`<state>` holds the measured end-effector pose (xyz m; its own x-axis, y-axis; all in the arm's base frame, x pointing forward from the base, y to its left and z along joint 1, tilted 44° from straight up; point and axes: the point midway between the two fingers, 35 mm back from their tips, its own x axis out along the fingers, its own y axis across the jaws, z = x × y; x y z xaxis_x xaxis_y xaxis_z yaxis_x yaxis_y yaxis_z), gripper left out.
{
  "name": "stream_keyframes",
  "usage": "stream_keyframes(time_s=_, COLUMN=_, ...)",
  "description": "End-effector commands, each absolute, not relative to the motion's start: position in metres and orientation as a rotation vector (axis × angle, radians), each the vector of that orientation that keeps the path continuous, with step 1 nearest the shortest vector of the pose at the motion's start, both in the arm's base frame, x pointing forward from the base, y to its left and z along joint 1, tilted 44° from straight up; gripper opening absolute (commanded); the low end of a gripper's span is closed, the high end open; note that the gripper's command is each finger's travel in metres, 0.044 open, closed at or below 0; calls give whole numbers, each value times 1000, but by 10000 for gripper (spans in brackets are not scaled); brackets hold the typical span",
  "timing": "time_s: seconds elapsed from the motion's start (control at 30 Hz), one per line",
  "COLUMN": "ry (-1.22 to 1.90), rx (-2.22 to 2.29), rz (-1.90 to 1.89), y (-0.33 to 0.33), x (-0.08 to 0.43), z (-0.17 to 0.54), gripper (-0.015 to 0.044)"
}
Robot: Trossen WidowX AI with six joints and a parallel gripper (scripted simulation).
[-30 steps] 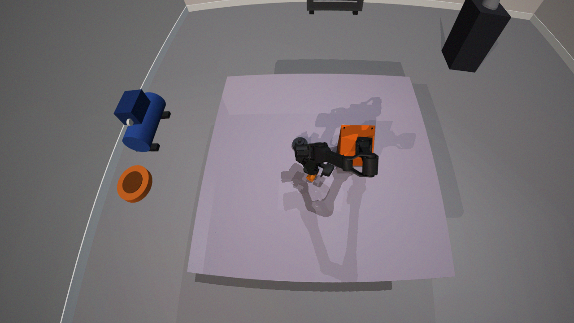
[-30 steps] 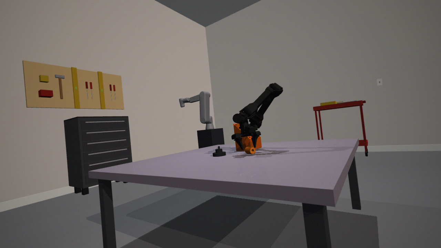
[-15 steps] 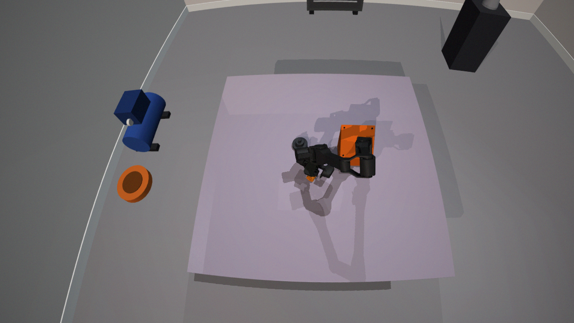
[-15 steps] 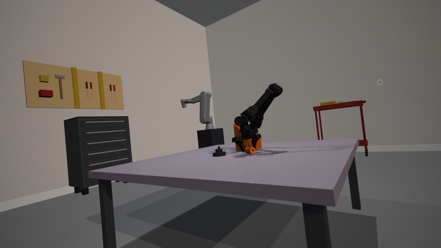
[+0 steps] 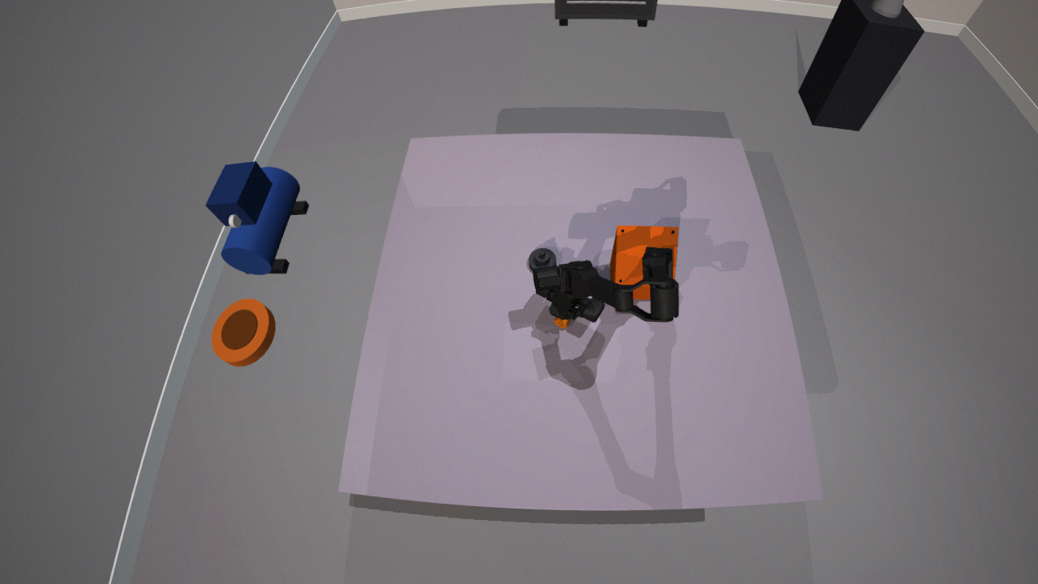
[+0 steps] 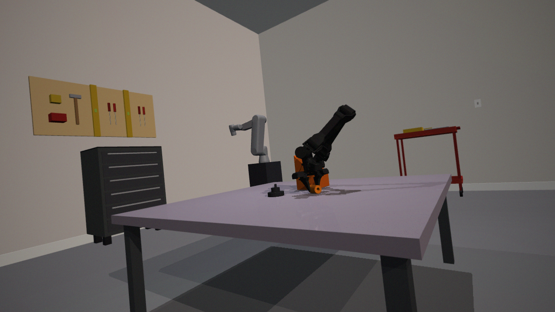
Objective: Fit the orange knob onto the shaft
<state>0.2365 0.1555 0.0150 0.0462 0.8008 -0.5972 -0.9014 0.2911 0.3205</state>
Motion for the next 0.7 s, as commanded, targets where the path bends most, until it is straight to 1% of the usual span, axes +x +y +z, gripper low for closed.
stream_keyframes(time_s=0.0, ry=793, rx=-156, rz=1303, y=155, x=237, z=14, gripper=207)
stream_keyframes(time_s=0.13, ry=793, rx=-156, rz=1303, y=155, x=237, z=14, gripper=180)
stream_keyframes(time_s=0.33, ry=818, rx=-178, rz=1304, y=155, x=238, z=16, gripper=179)
stream_keyframes(time_s=0.67, ry=977, rx=-307, rz=1302, y=157, x=242, z=28, gripper=179)
